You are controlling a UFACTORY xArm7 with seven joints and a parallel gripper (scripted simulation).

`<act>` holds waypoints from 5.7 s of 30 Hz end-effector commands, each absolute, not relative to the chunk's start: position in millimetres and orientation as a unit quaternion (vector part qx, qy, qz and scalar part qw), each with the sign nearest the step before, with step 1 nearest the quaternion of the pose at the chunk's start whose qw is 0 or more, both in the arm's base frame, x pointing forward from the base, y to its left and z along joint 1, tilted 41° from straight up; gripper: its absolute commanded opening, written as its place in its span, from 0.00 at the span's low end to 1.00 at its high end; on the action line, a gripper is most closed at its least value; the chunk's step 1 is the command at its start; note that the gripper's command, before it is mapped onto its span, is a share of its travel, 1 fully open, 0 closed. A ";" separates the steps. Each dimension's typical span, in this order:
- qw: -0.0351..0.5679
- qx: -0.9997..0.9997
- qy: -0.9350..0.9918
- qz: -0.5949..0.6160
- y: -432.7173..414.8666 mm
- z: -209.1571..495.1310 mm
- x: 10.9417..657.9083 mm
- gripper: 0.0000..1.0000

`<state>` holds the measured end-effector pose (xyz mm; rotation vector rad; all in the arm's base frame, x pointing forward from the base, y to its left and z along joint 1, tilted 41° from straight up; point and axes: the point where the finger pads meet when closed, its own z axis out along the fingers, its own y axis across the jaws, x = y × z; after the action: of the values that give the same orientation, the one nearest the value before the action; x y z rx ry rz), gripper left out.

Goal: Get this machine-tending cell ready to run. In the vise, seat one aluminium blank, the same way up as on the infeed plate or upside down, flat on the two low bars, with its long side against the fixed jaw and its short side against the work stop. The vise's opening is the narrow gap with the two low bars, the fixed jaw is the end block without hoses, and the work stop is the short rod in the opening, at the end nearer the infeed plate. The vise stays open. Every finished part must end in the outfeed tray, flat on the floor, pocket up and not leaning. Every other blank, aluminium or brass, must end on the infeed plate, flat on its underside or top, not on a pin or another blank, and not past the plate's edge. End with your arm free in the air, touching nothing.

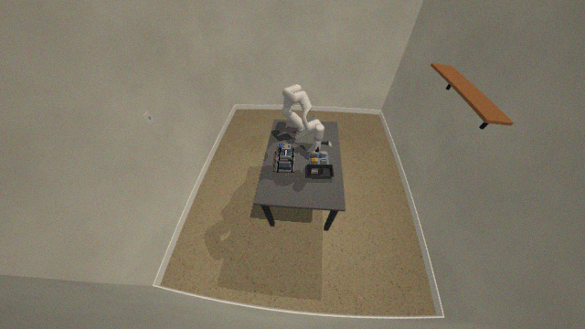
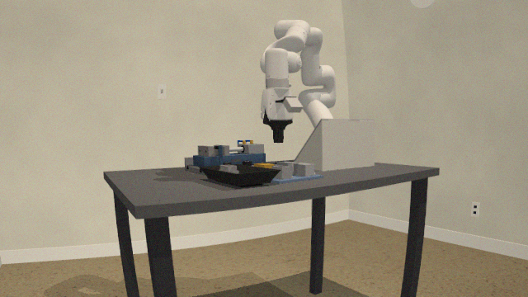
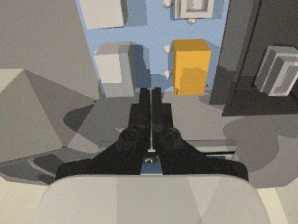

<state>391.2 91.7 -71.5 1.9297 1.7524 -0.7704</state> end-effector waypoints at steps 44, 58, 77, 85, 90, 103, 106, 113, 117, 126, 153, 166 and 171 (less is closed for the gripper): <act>0.210 0.694 0.631 -0.275 96.8 -66.9 393.0 0.00; 0.210 0.694 0.631 -0.275 114.7 -45.6 396.3 0.00; 0.210 0.694 0.631 -0.275 136.6 -19.5 400.3 0.00; 0.210 0.694 0.631 -0.275 137.5 -18.5 400.5 0.00; 0.213 0.696 0.629 -0.273 139.8 -17.5 431.2 0.00; 0.214 0.696 0.629 -0.273 129.0 -24.3 540.9 0.00; 0.211 0.695 0.631 -0.275 122.7 -28.4 559.9 0.00; 0.210 0.694 0.631 -0.275 120.5 -29.9 565.2 0.00; 0.210 0.694 0.631 -0.275 120.4 -30.1 565.2 0.00; 0.210 0.694 0.631 -0.275 117.1 -33.9 564.6 0.00; 0.210 0.694 0.631 -0.275 91.8 -64.3 560.4 0.00; 0.210 0.694 0.631 -0.275 80.9 -77.5 558.5 0.00; 0.210 0.694 0.631 -0.275 79.9 -78.6 558.4 0.00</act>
<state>557.0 78.5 -79.2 1.9310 1.7523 -0.7718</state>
